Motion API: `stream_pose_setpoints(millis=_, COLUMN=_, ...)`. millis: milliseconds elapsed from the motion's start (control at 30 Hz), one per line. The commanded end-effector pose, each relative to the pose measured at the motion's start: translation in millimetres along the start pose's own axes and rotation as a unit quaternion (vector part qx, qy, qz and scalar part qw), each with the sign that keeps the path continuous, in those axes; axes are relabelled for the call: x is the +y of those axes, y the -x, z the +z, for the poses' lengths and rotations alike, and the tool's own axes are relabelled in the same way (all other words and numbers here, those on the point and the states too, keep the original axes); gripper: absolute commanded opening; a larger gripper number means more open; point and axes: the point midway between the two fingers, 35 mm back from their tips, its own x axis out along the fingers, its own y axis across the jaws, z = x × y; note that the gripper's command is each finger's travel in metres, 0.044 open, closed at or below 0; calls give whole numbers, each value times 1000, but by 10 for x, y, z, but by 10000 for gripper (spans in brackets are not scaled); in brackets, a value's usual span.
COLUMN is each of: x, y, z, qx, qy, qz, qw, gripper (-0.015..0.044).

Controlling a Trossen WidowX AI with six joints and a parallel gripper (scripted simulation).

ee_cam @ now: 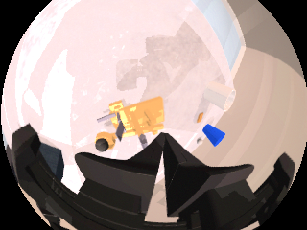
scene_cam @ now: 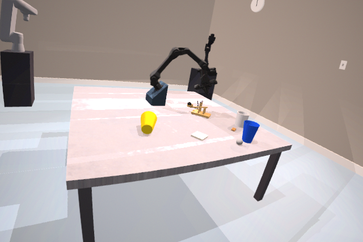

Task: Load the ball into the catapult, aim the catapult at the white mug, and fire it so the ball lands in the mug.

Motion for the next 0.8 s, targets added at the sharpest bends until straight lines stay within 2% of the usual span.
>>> stream_pose_setpoints(millis=0, x=182, y=10, z=-58, qx=26, qy=75, qz=3, qw=997, gripper=0)
stream_pose_setpoints(millis=367, x=571, y=66, z=-207, qx=85, qy=250, qz=16, qw=964, gripper=0)
stream_pose_setpoints(millis=767, x=912, y=147, z=-395, qx=145, qy=419, qz=35, qw=895, gripper=0)
